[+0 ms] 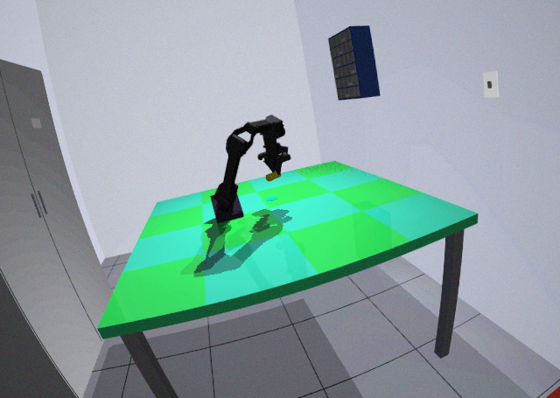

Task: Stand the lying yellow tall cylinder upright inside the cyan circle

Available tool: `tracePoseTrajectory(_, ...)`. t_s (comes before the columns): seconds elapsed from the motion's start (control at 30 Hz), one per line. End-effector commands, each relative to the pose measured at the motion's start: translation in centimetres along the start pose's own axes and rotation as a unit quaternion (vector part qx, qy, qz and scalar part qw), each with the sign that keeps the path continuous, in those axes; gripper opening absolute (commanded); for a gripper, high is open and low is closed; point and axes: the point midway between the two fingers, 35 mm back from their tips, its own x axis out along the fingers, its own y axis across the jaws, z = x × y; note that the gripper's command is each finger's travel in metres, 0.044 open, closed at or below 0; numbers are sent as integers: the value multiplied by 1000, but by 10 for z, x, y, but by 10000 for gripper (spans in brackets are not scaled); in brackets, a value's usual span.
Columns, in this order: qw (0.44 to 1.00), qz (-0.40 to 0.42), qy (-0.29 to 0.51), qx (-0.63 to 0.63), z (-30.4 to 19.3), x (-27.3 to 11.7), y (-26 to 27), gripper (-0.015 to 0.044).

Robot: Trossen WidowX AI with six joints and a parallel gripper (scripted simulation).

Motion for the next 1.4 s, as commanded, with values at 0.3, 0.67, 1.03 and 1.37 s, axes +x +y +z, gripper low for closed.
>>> tracePoseTrajectory(0.3, 992, 1, 9, -127, 14, 2, 40, 105)
tracePoseTrajectory(0.67, 973, 0, 16, -229, 22, 4, 73, 105)
tracePoseTrajectory(1.03, 945, -3, 23, -327, 26, 9, 107, 105)
tracePoseTrajectory(1.37, 921, -4, 29, -388, 26, 12, 129, 105)
